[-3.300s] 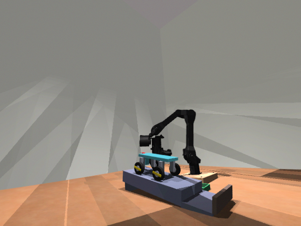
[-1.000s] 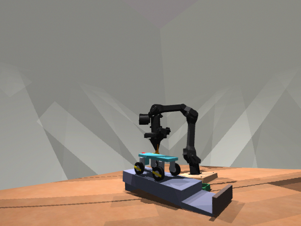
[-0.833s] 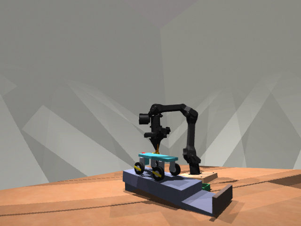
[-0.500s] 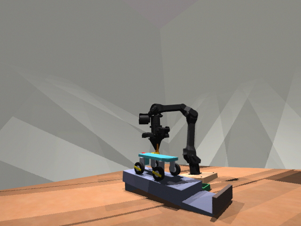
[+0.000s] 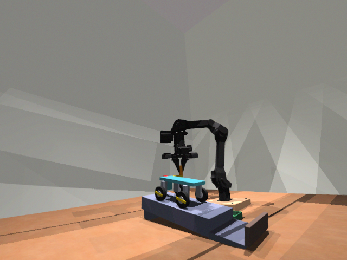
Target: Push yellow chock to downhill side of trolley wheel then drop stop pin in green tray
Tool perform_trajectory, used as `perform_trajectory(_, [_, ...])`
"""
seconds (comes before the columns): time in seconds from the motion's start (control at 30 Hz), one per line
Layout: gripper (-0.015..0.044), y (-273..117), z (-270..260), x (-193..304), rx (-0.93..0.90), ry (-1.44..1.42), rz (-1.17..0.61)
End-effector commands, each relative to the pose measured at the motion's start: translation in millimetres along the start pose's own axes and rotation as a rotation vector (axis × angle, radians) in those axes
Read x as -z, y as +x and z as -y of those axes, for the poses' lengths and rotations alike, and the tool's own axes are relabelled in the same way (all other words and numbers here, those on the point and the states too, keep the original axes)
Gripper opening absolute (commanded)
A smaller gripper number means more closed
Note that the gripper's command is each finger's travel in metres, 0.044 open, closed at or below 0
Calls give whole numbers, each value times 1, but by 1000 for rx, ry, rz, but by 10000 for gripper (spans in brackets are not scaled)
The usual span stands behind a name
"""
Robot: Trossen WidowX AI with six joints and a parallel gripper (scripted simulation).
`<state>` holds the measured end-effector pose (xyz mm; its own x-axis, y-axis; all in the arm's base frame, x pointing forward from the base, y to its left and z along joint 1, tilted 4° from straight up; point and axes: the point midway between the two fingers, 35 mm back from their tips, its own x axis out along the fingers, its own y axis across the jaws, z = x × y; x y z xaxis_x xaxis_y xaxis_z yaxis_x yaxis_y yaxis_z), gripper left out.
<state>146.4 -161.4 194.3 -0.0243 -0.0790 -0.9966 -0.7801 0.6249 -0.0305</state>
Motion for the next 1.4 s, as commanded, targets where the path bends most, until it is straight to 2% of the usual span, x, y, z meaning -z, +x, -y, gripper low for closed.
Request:
perform_trajectory(0.0, [0, 1, 0, 0, -7, 96, -4])
perform_trajectory(0.9, [0, 1, 0, 1, -8, 983, -6])
perform_trajectory(1.17, [0, 1, 0, 0, -8, 1006, -7])
perform_trajectory(1.37, [0, 1, -4, -18, -10, 1036, -5])
